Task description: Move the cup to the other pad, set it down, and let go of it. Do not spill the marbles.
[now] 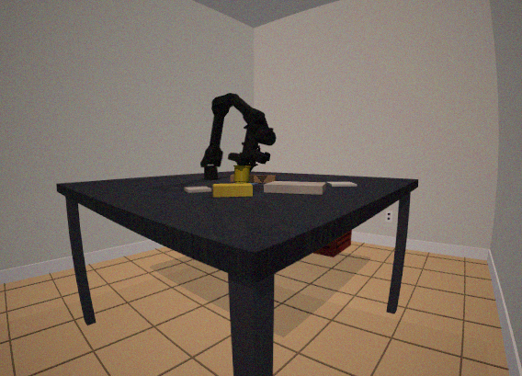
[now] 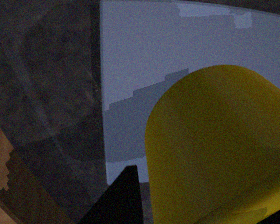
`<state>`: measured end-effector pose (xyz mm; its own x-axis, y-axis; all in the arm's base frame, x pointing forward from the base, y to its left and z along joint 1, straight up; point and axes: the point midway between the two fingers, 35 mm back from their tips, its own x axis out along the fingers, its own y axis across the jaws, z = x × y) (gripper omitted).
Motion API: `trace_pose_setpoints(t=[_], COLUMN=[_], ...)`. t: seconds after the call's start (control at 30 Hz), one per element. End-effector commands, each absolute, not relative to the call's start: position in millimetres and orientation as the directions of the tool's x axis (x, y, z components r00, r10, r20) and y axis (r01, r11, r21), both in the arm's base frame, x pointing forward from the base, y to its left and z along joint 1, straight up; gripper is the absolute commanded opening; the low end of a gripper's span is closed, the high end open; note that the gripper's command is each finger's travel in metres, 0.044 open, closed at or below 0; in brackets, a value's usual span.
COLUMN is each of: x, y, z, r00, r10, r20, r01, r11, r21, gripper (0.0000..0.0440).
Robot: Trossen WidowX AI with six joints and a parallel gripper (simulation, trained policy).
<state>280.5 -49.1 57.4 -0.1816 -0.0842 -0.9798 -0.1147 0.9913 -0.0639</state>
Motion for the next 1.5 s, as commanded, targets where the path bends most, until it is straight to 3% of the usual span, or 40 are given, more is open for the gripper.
trace_pose_setpoints(t=[0.0,0.37,1.47], x=[278.1,270.9,266.8], y=[-48.5,-39.1,48.5], z=[62.1,90.9,134.8], r00=[-0.179,-0.152,0.014], r10=[-0.077,-0.063,-0.051], r20=[-0.981,-0.986,-0.999], r01=[-0.162,-0.248,-0.43], r11=[0.986,0.969,0.901], r21=[-0.048,-0.024,-0.052], gripper=[0.0005,0.0018,0.0])
